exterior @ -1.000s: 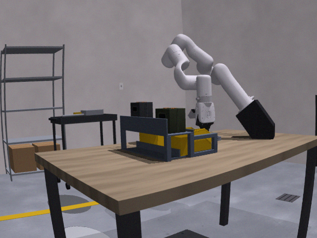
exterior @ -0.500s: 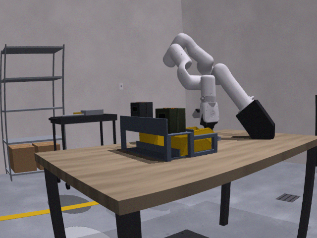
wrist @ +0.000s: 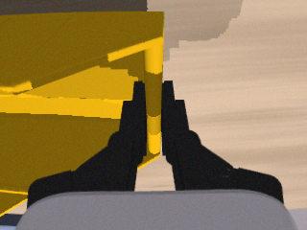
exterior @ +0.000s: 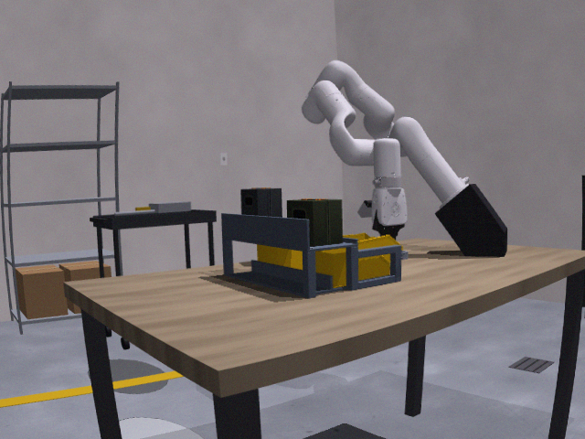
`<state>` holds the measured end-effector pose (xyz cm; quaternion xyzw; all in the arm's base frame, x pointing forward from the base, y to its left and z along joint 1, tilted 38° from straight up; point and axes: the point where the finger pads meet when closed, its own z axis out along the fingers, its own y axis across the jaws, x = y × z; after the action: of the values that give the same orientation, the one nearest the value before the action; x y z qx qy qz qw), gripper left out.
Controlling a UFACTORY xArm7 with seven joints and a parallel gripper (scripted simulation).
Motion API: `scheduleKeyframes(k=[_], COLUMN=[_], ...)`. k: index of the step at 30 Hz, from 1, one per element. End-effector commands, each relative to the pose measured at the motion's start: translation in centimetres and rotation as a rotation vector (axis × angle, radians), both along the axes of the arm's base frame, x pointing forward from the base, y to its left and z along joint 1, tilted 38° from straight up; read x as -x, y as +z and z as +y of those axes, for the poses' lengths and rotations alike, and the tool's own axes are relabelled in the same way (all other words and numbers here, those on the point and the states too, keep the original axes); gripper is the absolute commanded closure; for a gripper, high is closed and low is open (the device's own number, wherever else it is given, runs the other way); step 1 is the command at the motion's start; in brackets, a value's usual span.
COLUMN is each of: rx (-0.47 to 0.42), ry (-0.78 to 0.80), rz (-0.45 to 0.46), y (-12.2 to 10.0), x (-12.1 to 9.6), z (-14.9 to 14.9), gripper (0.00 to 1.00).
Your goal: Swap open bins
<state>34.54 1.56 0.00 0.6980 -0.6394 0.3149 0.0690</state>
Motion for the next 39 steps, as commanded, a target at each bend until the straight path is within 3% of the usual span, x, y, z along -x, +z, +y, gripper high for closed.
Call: scheduleKeyframes(k=[1,25,39], rx=[-0.001,-0.001,-0.001], ry=[0.002,0.002,0.002], rz=[-0.002,-0.002,-0.002], y=[0.0,0.0,-0.5], x=[0.0,0.2,1.8], z=[0.1,0.1,-0.2], gripper=[1.00,1.00,1.00])
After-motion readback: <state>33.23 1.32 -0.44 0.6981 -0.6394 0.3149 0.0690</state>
